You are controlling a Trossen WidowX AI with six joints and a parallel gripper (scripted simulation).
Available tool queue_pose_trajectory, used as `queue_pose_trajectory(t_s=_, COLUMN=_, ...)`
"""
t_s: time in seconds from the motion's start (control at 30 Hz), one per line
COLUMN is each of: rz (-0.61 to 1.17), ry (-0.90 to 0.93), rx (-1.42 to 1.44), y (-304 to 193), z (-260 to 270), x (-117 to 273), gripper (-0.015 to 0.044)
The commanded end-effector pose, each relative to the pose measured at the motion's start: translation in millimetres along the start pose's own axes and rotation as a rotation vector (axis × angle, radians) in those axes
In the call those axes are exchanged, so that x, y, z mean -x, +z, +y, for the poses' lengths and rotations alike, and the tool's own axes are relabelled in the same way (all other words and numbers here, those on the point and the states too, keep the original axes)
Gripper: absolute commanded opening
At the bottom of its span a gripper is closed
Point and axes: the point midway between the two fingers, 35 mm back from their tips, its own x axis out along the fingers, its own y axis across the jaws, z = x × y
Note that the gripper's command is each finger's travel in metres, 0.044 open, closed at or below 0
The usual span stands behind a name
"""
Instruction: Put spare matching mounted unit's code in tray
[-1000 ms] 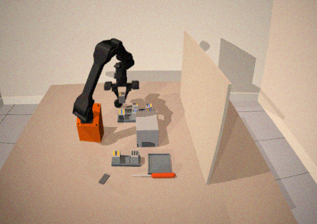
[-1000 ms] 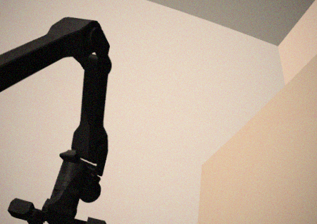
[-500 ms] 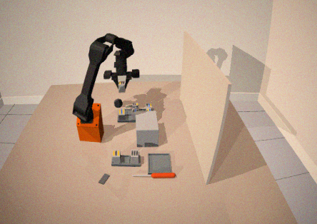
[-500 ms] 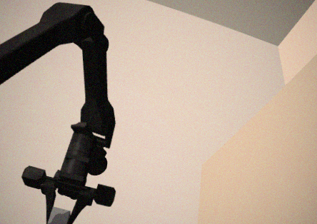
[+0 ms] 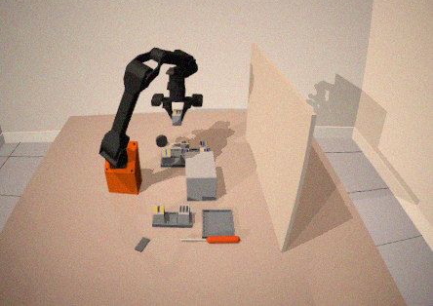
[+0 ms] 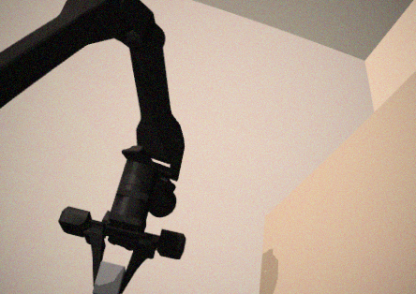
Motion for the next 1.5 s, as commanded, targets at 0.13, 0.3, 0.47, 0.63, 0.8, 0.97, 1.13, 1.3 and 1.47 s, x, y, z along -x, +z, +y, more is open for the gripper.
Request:
queue_pose_trajectory(t_s=0.13, rz=-0.049, ry=0.001, rx=-0.024, y=-38, z=-46, x=14, gripper=0.0000)
queue_pose_trajectory(t_s=0.3, rz=-0.070, ry=-0.012, rx=-0.043, y=-64, z=-72, x=19, gripper=0.0000)
queue_pose_trajectory(t_s=0.47, rz=-0.083, ry=-0.029, rx=-0.066, y=-94, z=-97, x=22, gripper=0.0000)
queue_pose_trajectory(t_s=0.63, rz=-0.075, ry=-0.040, rx=-0.053, y=-127, z=-117, x=24, gripper=0.0000)
queue_pose_trajectory(t_s=0.8, rz=-0.059, ry=-0.047, rx=-0.031, y=-163, z=-135, x=25, gripper=0.0000)
queue_pose_trajectory(t_s=0.97, rz=-0.037, ry=-0.051, rx=-0.010, y=-202, z=-148, x=24, gripper=0.0000)
queue_pose_trajectory(t_s=1.13, rz=-0.010, ry=-0.049, rx=0.011, y=-243, z=-158, x=23, gripper=0.0000)
queue_pose_trajectory(t_s=1.3, rz=0.022, ry=-0.042, rx=0.032, y=-285, z=-162, x=22, gripper=0.0000)
queue_pose_trajectory(t_s=1.47, rz=0.056, ry=-0.029, rx=0.053, y=-328, z=-161, x=20, gripper=0.0000)
